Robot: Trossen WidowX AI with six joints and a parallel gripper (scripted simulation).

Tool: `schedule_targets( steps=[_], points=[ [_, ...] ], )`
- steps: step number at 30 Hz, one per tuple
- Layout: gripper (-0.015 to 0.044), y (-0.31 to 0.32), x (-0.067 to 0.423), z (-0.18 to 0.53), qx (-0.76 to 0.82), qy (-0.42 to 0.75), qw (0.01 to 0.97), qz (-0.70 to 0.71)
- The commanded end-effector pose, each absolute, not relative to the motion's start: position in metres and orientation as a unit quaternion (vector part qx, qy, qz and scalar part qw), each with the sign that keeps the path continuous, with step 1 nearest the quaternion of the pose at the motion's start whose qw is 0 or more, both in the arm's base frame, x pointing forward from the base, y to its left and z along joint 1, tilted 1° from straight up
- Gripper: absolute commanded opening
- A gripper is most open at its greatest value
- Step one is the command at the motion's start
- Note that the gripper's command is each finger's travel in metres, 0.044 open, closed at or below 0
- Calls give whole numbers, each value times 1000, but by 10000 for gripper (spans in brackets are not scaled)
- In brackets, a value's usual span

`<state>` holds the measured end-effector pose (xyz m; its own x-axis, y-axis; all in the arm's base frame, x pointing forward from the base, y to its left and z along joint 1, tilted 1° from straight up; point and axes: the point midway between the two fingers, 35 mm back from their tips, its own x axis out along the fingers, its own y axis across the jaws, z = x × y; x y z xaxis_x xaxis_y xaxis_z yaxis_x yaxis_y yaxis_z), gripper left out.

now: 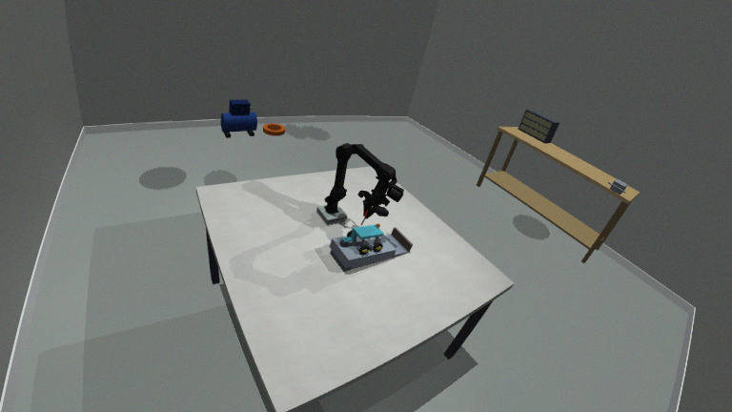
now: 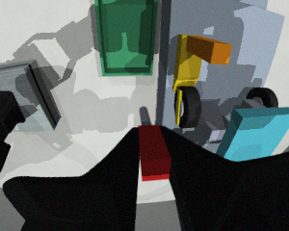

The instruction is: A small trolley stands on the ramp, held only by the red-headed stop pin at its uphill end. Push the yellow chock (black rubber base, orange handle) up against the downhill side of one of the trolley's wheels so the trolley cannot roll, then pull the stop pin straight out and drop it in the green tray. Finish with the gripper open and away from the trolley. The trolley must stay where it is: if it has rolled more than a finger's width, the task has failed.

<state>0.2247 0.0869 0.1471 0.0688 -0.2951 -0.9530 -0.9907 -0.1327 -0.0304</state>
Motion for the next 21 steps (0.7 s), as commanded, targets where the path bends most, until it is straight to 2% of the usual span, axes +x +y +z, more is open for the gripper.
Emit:
schedule_targets(
  steps=[1, 13, 21],
  points=[
    [0, 103, 223, 145, -610, 525, 401, 437],
    [0, 131, 218, 140, -610, 523, 400, 440],
    [0, 129, 218, 140, -645, 461, 347, 502]
  ],
)
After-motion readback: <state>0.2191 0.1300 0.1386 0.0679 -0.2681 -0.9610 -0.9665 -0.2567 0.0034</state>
